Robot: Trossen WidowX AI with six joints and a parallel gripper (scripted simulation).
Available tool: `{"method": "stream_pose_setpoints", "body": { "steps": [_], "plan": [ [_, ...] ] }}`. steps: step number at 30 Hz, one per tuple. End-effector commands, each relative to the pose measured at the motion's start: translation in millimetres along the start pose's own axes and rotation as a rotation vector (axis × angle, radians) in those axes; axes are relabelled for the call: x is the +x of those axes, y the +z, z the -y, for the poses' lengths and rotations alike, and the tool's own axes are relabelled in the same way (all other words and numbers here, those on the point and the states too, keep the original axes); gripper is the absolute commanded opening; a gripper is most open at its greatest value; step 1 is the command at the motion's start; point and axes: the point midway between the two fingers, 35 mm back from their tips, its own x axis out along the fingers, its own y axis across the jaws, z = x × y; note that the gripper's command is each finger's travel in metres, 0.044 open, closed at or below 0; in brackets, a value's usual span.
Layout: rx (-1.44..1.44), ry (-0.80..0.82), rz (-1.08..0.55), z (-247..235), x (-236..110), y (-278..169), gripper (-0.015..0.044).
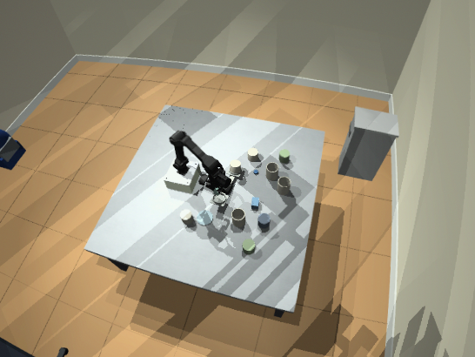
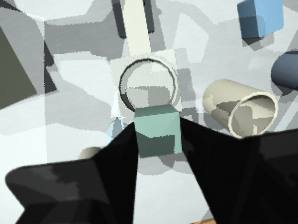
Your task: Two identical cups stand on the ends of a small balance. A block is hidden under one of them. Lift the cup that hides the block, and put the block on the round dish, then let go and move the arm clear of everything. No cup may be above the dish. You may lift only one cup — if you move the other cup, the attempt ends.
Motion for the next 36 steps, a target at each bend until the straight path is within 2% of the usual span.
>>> {"method": "stream_pose_setpoints", "body": {
  "steps": [1,29,36],
  "plan": [
    [0.002,0.0,-0.003,-2,10,-15,0.0],
    [0.002,0.004,-0.011,-41,82,-105,0.0],
    [0.002,0.005,-0.012,-49,91,-114,0.0]
  ]
}}
